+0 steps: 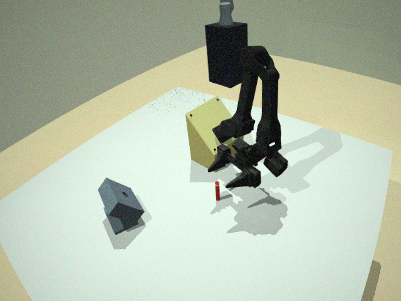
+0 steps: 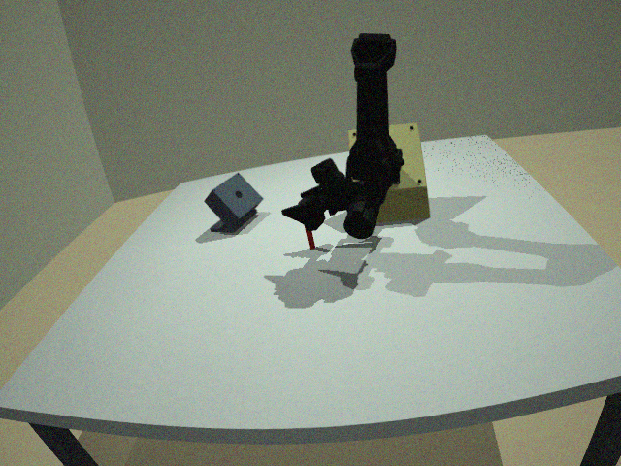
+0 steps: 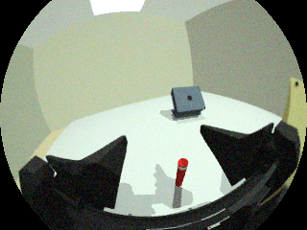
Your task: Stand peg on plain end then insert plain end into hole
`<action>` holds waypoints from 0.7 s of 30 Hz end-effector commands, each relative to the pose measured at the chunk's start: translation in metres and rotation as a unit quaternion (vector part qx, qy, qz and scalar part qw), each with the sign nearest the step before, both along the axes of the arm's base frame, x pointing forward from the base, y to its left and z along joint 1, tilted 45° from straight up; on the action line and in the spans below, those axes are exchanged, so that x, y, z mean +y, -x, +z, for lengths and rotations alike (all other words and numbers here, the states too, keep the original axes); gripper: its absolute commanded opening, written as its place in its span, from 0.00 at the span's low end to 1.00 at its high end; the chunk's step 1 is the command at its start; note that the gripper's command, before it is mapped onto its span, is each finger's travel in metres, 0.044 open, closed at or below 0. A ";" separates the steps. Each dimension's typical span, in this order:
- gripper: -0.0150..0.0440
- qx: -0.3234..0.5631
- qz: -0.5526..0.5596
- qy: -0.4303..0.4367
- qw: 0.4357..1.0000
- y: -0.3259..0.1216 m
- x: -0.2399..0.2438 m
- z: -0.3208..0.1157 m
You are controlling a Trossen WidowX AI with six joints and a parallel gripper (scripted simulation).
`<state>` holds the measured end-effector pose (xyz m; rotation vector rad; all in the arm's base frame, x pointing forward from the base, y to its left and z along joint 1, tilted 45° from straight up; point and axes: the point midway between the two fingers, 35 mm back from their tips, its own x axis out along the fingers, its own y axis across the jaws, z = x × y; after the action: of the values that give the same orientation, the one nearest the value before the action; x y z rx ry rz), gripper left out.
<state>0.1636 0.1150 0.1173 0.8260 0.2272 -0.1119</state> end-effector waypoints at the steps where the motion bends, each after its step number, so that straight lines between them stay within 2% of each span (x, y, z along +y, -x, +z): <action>1: 1.00 0.003 -0.001 -0.004 1.000 -0.003 -0.012 0.017; 15: 1.00 -0.023 -0.002 -0.010 1.000 0.005 -0.087 0.061; 21: 1.00 -0.003 0.008 0.025 1.000 0.005 -0.089 0.059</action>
<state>0.1585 0.0264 0.1778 0.8231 0.1957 -0.0963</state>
